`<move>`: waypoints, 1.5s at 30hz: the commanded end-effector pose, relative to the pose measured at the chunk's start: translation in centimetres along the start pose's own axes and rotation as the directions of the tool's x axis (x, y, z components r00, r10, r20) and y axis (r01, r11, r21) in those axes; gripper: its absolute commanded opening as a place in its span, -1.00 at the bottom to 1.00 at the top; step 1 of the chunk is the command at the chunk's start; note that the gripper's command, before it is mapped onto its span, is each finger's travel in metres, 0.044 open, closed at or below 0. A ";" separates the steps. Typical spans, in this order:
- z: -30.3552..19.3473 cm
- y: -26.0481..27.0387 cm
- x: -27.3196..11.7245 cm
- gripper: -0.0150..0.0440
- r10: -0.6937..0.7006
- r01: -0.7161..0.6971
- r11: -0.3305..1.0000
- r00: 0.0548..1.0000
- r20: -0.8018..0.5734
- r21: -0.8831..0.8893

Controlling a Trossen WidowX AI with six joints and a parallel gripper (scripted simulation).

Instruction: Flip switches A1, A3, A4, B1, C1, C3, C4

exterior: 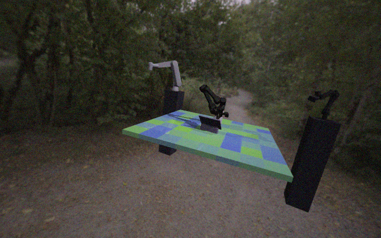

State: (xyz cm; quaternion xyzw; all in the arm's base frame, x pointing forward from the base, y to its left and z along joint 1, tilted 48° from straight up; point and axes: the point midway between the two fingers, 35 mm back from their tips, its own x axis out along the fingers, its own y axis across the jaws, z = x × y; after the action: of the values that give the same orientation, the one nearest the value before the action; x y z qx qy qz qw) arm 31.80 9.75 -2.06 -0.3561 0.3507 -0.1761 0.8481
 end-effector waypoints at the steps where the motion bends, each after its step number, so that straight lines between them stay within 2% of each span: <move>1: -0.2 0.1 0.1 -0.49 0.003 -0.003 1.000 1.000 -0.004 -0.010; 21: -0.2 0.1 0.4 -0.49 0.003 -0.003 1.000 1.000 -0.004 -0.010; 23: -0.1 0.2 -0.6 -0.49 0.003 -0.003 1.000 1.000 0.000 -0.001; 28: -0.4 0.2 -6.0 -0.49 0.008 -0.007 1.000 1.000 0.018 -0.010; 35: -0.5 0.1 -6.2 -0.49 0.007 -0.007 1.000 1.000 0.020 -0.010; 45: -2.3 -6.1 -6.1 -0.49 0.005 -0.005 1.000 1.000 0.019 -0.014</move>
State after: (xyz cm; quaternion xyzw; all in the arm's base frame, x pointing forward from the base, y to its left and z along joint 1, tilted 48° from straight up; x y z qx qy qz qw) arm 26.33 9.27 3.51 -0.3580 0.3438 -0.1691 0.8515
